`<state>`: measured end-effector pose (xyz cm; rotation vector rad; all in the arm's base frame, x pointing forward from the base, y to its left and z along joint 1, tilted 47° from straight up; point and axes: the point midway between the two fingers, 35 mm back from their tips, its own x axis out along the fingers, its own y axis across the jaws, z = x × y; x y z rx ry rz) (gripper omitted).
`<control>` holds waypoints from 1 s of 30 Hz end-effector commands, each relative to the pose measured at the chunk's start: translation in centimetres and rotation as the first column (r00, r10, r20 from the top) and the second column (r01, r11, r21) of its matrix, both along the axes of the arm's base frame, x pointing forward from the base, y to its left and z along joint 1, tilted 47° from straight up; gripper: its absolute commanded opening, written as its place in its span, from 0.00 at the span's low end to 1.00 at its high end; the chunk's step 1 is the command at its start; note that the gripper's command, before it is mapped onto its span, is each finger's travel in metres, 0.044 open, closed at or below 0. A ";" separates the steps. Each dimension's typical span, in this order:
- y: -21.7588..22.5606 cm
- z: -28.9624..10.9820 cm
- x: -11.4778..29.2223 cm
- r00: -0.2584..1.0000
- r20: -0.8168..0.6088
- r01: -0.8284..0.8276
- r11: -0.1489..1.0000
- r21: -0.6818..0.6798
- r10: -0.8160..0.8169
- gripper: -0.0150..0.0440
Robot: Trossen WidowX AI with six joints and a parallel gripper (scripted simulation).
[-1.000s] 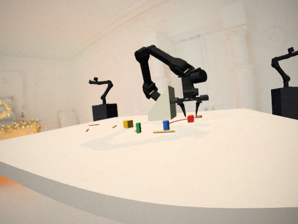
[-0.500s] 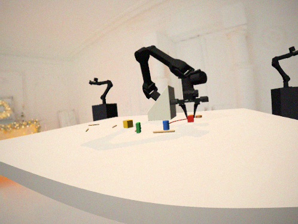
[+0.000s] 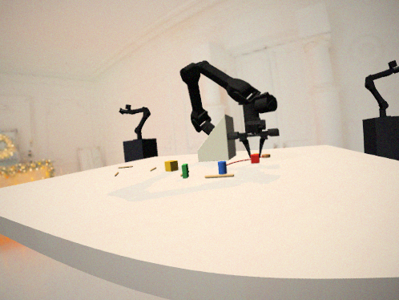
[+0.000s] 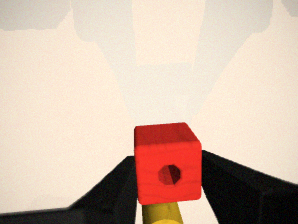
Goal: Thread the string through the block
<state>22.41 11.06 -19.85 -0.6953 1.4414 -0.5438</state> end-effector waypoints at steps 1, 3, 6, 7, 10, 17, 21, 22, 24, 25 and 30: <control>0.2 0.2 0.0 1.000 0.001 0.004 1.000 0.002 -0.004 0.25; 0.3 0.3 0.0 1.000 0.001 0.004 1.000 0.002 -0.004 0.25; 0.4 0.4 0.0 1.000 0.001 0.004 1.000 0.002 -0.004 0.25; 0.5 0.4 0.0 1.000 0.001 0.004 1.000 0.002 -0.004 0.25; 0.6 0.6 -0.1 1.000 0.001 0.004 1.000 0.002 -0.004 0.25; 0.9 0.9 -0.1 1.000 0.001 0.004 1.000 0.002 -0.004 0.25; 0.9 0.8 -0.3 0.999 0.027 -0.025 1.000 0.004 0.024 0.25; 0.9 0.8 -0.4 0.999 0.039 -0.038 0.999 0.005 0.037 0.25; 0.9 0.7 -0.6 0.996 0.064 -0.064 0.998 0.007 0.064 0.25; 0.8 0.7 -0.7 0.994 0.077 -0.077 0.997 0.007 0.077 0.25; 0.8 0.7 -1.1 0.985 0.120 -0.123 0.992 0.009 0.121 0.25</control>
